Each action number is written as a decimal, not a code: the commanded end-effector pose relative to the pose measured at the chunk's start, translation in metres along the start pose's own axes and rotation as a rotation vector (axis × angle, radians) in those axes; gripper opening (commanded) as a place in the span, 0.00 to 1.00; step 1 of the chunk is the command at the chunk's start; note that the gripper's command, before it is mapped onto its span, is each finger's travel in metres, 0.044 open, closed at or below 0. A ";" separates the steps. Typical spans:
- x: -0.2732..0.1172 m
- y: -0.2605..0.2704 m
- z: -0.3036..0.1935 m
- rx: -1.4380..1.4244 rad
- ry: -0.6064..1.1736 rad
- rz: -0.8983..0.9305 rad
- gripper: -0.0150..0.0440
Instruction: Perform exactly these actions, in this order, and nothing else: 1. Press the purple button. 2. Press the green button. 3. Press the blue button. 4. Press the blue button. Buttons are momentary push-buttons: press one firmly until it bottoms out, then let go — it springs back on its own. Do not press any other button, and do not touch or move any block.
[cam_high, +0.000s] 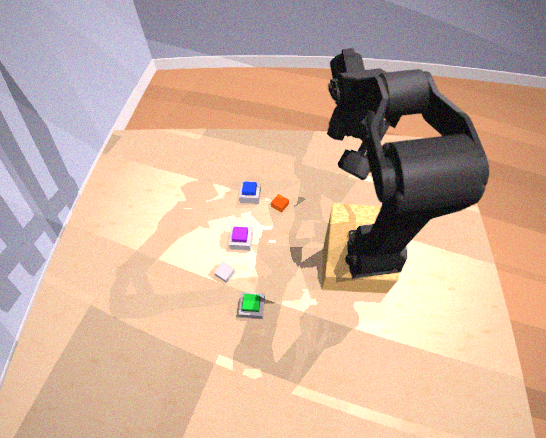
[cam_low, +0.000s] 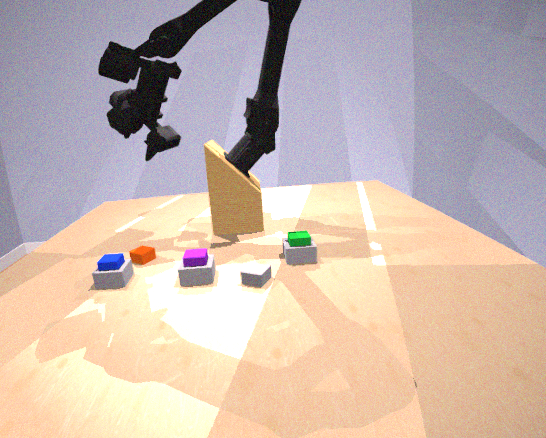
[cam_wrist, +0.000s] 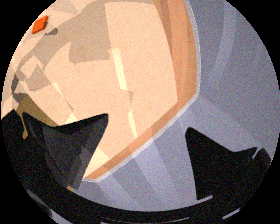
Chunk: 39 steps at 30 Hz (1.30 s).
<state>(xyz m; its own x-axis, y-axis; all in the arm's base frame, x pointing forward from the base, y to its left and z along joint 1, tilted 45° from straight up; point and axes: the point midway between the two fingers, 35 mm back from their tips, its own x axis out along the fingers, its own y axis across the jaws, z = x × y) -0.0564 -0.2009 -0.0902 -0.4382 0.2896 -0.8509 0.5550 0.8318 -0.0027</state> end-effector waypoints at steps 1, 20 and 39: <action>-0.032 0.030 0.051 -0.134 -0.139 0.092 0.93; -0.173 0.249 0.133 -0.637 -0.370 0.626 0.93; -0.127 0.289 0.141 -0.638 -0.370 0.629 0.29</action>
<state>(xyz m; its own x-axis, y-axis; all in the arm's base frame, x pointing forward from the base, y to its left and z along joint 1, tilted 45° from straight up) 0.2598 -0.0651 -0.0565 0.1166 0.6887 -0.7156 0.0716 0.7128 0.6977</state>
